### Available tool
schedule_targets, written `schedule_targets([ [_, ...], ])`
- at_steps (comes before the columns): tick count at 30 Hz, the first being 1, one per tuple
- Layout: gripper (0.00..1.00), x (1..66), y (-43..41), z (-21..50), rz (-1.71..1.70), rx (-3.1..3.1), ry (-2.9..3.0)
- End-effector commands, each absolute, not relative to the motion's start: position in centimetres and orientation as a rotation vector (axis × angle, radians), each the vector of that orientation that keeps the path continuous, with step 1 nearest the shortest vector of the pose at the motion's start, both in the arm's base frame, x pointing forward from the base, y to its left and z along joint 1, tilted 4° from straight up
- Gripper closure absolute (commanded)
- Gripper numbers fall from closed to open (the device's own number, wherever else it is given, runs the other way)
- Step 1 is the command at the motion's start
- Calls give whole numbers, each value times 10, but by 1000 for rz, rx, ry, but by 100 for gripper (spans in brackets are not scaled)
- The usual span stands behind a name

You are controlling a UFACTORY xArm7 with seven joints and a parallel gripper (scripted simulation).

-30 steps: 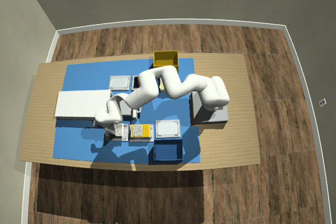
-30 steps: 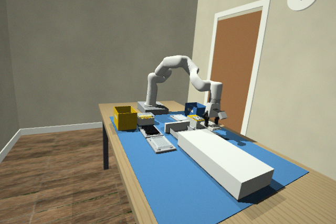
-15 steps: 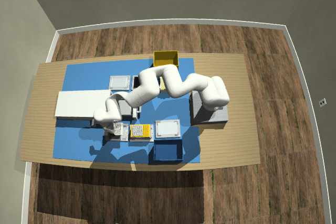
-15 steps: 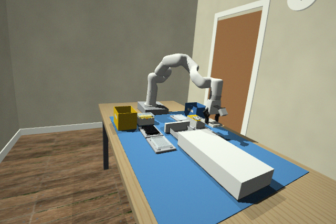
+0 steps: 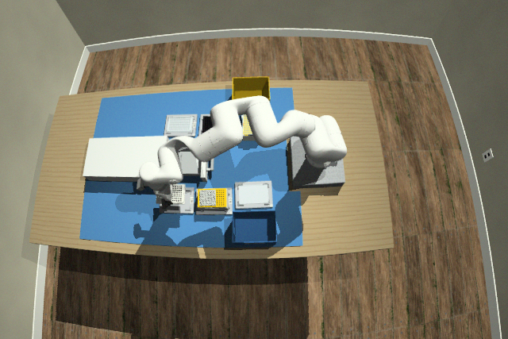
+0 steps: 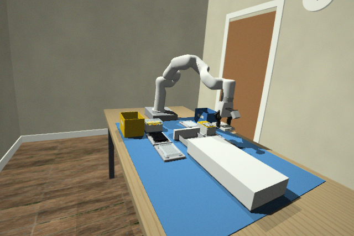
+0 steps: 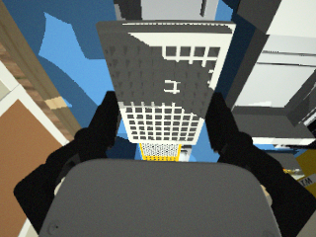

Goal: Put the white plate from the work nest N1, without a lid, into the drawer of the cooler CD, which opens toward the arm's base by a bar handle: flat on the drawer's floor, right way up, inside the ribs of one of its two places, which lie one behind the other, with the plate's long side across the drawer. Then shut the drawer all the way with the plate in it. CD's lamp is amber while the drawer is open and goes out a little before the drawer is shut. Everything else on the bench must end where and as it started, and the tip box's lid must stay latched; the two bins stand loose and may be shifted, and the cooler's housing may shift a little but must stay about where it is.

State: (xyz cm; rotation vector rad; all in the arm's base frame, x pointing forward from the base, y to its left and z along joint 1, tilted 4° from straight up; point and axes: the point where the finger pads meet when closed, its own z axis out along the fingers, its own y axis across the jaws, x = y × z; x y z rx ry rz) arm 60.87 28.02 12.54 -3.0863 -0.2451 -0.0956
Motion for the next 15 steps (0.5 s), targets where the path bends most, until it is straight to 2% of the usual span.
schedule_targets([
  [1,100,610,281,135,-106,-3084,-245],
  [15,100,609,279,155,-106,-3084,-245],
])
